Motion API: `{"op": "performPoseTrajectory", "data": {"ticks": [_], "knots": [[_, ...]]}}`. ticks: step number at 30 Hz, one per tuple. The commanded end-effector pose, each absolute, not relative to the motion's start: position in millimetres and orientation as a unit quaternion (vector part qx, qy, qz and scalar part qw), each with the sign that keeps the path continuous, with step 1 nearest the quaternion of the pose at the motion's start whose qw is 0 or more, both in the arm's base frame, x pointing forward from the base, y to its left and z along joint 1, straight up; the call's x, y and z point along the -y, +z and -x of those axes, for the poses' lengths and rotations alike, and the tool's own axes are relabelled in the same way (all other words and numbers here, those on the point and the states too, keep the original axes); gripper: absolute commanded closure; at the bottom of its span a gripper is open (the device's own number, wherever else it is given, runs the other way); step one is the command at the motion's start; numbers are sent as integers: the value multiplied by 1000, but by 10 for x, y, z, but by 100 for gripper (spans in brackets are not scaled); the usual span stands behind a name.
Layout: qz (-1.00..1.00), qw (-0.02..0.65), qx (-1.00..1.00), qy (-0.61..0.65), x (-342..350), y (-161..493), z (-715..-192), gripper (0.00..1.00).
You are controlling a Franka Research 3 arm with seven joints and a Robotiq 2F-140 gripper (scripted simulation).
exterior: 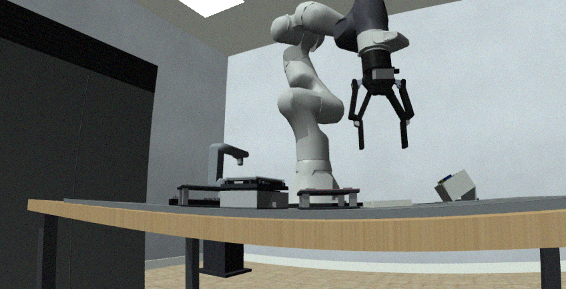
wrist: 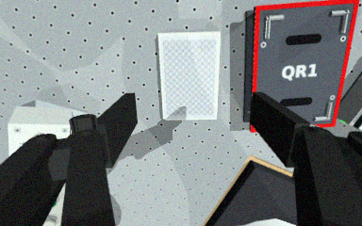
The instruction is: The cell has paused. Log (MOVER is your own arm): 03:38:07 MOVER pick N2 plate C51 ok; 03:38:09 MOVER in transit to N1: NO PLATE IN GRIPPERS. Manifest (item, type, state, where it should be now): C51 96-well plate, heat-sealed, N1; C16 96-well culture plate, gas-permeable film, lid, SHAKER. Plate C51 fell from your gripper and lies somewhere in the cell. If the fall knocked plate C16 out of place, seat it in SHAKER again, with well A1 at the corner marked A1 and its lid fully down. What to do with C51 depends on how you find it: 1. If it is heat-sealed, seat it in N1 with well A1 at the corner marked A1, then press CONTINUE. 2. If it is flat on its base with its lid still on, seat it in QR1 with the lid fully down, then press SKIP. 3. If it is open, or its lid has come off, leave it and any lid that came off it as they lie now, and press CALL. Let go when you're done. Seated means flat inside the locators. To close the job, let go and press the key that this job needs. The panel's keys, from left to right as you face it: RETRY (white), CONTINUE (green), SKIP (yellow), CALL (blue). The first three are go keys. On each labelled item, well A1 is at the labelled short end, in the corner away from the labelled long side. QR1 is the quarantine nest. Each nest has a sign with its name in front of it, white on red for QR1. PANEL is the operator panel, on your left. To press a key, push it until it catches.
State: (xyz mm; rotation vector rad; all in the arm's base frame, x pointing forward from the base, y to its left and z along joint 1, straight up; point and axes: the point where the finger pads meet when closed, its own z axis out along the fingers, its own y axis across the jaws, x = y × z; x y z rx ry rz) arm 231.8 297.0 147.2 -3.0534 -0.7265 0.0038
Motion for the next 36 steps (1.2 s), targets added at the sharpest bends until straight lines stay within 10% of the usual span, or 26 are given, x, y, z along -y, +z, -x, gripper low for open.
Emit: {"op": "performPoseTrajectory", "data": {"ticks": [1,36], "knots": [[971,1,237,-1,-2972,1479,-2325,30],[971,1,237,-1,-2973,1087,-2325,30]]}}
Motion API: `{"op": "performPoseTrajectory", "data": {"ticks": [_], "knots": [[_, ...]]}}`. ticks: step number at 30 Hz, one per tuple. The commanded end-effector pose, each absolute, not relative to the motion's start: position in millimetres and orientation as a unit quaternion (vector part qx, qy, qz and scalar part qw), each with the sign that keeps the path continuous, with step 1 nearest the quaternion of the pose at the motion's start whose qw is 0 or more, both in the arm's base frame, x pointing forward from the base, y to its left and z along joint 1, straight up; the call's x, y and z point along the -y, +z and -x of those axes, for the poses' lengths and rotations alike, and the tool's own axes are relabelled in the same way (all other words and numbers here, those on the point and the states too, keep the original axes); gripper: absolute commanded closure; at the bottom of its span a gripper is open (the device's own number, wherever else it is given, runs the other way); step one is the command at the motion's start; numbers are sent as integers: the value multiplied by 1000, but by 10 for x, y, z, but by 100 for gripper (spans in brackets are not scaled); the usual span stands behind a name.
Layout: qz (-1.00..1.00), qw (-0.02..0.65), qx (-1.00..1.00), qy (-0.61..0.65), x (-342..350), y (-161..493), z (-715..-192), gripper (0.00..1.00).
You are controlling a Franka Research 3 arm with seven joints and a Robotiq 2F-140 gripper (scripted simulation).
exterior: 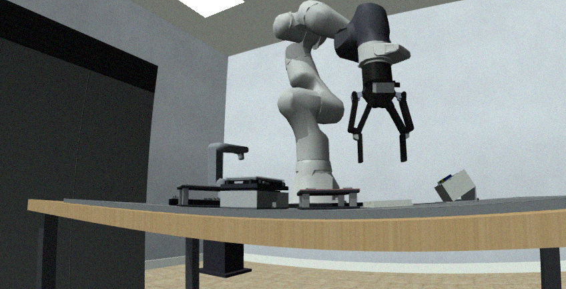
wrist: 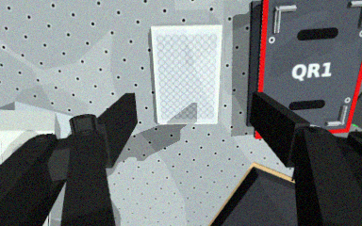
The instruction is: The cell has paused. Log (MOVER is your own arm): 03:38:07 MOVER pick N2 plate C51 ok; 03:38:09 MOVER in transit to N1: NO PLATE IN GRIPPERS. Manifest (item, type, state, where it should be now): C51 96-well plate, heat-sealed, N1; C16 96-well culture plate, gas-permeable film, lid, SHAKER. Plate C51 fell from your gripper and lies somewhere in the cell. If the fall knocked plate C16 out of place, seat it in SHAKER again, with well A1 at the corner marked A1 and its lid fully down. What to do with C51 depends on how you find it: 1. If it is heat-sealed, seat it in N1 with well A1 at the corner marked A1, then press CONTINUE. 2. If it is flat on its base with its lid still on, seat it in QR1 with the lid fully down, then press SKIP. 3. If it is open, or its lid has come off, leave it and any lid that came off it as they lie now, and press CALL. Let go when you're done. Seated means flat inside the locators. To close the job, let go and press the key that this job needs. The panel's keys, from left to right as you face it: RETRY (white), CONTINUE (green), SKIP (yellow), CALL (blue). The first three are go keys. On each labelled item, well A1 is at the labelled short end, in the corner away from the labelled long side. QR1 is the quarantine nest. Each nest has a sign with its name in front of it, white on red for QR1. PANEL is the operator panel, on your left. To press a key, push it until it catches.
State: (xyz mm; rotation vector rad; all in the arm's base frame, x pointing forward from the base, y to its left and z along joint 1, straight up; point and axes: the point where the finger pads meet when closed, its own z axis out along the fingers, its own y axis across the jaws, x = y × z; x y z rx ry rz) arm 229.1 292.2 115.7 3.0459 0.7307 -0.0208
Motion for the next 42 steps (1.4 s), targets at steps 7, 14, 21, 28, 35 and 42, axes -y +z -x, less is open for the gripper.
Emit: {"op": "performPoseTrajectory", "data": {"ticks": [7,14,21,28,35,42], "knots": [[-971,-1,-237,1,-2974,927,-2325,30],[-971,-1,-237,1,-2974,722,-2325,30],[-971,-1,-237,1,-2974,586,-2325,30],[-971,-1,-237,1,-2975,497,-2325,30],[-971,-1,-237,1,-2975,454,-2325,30],[-971,-1,-237,1,-2975,450,-2325,30]]}}
